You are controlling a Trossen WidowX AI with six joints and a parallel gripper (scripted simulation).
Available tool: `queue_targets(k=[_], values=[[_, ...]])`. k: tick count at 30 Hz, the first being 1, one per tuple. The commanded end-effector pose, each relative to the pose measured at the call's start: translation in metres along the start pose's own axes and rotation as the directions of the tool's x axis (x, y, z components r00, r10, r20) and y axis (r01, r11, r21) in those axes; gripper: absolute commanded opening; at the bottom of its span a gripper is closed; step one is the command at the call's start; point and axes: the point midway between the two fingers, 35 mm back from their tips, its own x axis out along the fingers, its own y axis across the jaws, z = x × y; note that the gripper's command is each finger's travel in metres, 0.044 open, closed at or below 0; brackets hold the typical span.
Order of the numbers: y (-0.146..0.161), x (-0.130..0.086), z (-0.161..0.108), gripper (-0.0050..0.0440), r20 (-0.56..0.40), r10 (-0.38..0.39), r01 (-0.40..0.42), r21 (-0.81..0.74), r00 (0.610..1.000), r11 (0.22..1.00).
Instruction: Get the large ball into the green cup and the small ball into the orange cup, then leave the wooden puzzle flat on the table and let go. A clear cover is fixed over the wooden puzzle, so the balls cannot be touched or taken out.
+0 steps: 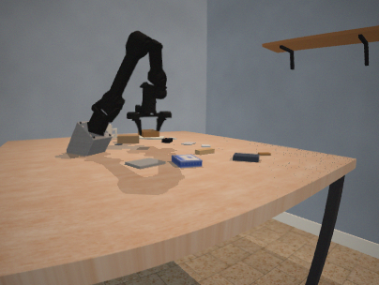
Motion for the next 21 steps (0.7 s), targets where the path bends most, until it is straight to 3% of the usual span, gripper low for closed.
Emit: queue_targets(k=[1, 21], values=[[-0.0005, -0.0001, -0.0004, 0.0, -0.003, -0.006, 0.006, 0.003, 1.0, 1.0], [-0.0007, 0.0001, -0.0006, 0.0, 0.008, 0.002, -0.002, 0.003, 1.0, 1.0]])
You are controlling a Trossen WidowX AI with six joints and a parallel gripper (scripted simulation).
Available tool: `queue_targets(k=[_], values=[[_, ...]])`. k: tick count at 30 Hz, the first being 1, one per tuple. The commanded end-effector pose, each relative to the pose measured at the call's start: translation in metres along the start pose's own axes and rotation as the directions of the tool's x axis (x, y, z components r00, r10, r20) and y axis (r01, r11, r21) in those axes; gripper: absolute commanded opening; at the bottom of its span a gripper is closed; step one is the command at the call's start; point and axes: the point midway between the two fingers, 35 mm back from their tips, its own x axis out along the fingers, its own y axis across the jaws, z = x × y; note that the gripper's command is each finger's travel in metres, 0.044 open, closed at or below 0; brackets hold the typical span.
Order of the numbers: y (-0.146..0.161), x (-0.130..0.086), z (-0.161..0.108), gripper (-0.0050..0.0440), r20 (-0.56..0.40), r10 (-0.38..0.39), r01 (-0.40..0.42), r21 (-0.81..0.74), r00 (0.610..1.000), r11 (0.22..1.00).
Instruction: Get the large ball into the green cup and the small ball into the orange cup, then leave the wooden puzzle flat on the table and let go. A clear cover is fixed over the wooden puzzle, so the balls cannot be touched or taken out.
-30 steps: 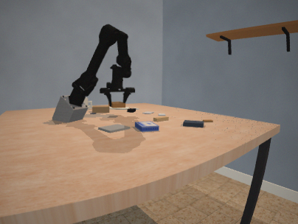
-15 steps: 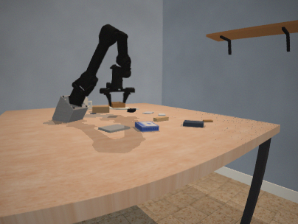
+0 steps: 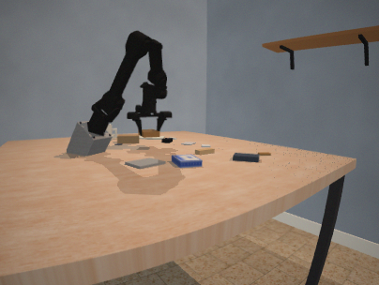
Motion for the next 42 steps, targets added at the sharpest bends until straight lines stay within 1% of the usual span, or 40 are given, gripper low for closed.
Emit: queue_targets(k=[1, 11, 17, 23, 27, 33, 42], values=[[0.0003, 0.0001, 0.0006, 0.0, 0.005, 0.008, -0.008, -0.003, 1.0, 1.0], [0.0001, 0.0001, 0.0006, 0.0, 0.004, 0.015, -0.015, -0.003, 1.0, 1.0], [-0.0005, 0.0, 0.0009, 0.0, -0.006, 0.039, -0.039, -0.003, 0.999, 0.999], [-0.0005, 0.0, 0.0009, 0.0, -0.006, 0.039, -0.039, -0.003, 0.999, 0.999], [-0.0004, 0.0, 0.0008, 0.0, -0.005, 0.035, -0.035, -0.003, 0.999, 0.999], [0.0005, 0.0, 0.0008, 0.0, -0.002, -0.001, 0.001, -0.003, 1.0, 1.0], [0.0005, 0.0, 0.0008, 0.0, -0.001, -0.002, 0.002, -0.003, 1.0, 1.0]])
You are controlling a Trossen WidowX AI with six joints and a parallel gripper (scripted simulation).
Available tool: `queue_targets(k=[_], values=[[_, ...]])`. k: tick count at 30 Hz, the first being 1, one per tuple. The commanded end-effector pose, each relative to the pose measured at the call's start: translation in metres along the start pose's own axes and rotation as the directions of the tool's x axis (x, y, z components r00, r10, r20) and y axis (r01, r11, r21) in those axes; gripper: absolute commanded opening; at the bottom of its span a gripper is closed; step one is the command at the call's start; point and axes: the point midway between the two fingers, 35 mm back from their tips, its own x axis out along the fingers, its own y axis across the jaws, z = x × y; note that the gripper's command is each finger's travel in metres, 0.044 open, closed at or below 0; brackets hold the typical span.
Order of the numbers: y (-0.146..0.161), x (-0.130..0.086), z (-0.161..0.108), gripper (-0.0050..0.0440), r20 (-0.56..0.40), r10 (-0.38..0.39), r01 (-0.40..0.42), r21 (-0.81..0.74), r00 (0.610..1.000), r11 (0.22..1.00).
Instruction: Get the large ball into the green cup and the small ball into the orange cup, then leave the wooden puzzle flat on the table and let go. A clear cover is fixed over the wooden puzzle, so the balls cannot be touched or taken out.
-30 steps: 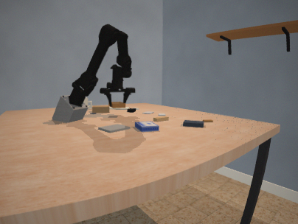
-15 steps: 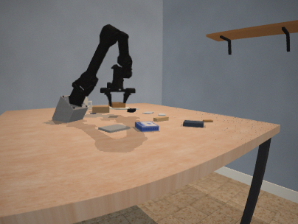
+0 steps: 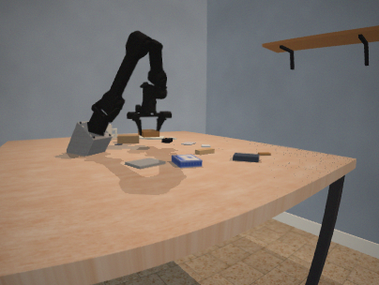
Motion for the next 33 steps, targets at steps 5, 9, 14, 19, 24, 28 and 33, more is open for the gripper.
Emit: queue_targets(k=[5, 9, 14, 19, 24, 28, 33], values=[[0.0004, 0.0, -0.0005, 0.0, -0.01, -0.015, 0.015, 0.001, 1.0, 1.0], [0.0005, -0.0001, -0.0005, 0.0, -0.012, -0.018, 0.018, 0.001, 1.0, 1.0], [0.0001, -0.0001, -0.0003, 0.0, -0.018, -0.005, 0.005, 0.001, 1.0, 1.0], [-0.0003, -0.0002, -0.0002, 0.0, -0.023, 0.013, -0.013, 0.001, 1.0, 1.0], [-0.0005, -0.0001, -0.0005, 0.0, -0.011, 0.018, -0.018, 0.001, 1.0, 1.0], [-0.0002, 0.0002, -0.0009, 0.0, 0.005, 0.009, -0.009, 0.001, 1.0, 1.0], [-0.0002, 0.0002, -0.0011, 0.0, 0.012, 0.01, -0.01, 0.001, 1.0, 1.0]])
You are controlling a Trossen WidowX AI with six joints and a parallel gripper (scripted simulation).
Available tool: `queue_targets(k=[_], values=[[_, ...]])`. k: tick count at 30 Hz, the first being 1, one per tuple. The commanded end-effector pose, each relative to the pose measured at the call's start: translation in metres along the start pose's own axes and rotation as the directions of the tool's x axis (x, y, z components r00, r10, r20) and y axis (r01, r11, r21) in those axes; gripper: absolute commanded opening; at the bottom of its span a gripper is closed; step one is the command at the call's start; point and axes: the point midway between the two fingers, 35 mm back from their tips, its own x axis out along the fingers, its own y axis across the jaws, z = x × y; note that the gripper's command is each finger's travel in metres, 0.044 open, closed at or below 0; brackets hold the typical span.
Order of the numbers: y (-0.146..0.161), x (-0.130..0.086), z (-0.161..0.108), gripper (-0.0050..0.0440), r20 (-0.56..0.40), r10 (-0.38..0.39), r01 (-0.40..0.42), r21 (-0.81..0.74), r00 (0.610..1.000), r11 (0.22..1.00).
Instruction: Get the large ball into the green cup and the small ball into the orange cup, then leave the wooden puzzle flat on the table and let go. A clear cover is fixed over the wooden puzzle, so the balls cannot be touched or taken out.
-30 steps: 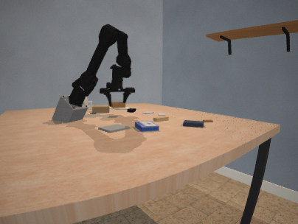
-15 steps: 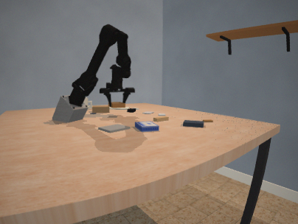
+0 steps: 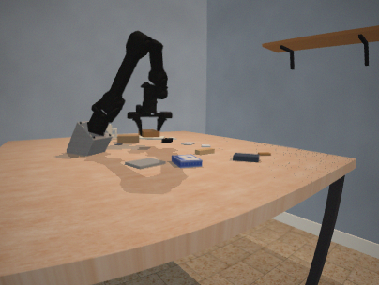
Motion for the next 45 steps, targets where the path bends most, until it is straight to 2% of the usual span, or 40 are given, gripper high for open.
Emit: queue_targets(k=[1, 14, 27, 45], values=[[0.0009, 0.0, -0.0003, 0.0, 0.011, -0.002, 0.002, -0.001, 1.0, 1.0], [0.0014, -0.0002, 0.0002, 0.0, -0.007, -0.018, 0.018, -0.002, 1.0, 1.0], [0.0006, -0.0002, 0.0002, 0.0, -0.006, 0.01, -0.01, -0.001, 1.0, 1.0], [0.0009, -0.0002, 0.0002, 0.0, -0.008, 0.0, 0.0, -0.001, 1.0, 1.0]])
